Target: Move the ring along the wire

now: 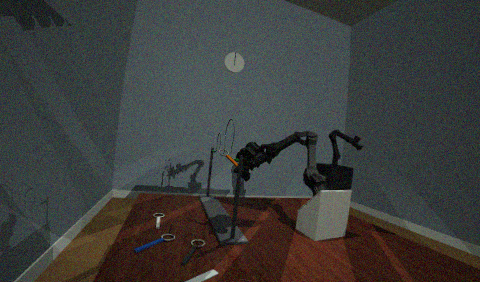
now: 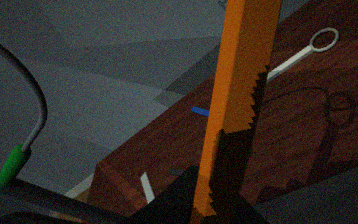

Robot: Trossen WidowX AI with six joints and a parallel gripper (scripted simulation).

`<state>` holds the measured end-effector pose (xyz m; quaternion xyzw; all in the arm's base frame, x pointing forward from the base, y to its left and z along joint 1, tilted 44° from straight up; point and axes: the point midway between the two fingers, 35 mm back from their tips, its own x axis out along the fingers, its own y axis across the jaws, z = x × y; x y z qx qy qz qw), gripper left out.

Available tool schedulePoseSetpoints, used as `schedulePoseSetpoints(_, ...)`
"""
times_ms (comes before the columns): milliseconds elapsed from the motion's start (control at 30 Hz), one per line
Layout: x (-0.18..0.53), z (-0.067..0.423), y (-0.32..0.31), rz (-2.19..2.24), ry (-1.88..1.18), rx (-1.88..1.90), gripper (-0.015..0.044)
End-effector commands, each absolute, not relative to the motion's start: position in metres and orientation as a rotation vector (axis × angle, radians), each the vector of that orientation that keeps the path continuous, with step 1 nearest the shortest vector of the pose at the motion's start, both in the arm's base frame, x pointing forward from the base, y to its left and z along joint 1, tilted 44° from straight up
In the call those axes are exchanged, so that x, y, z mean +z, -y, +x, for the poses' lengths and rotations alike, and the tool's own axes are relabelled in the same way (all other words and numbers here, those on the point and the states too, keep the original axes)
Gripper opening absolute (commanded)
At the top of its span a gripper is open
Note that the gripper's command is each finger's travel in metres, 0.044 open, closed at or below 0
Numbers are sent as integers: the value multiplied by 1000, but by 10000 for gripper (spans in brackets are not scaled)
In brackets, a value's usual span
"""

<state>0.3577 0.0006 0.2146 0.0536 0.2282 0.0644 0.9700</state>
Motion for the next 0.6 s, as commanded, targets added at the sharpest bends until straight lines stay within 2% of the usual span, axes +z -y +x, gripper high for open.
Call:
schedulePoseSetpoints(0, 222, 353, -19, 225, -471, 170, -150)
schedulePoseSetpoints(567, 247, 341, -65, 565, -515, 269, -150)
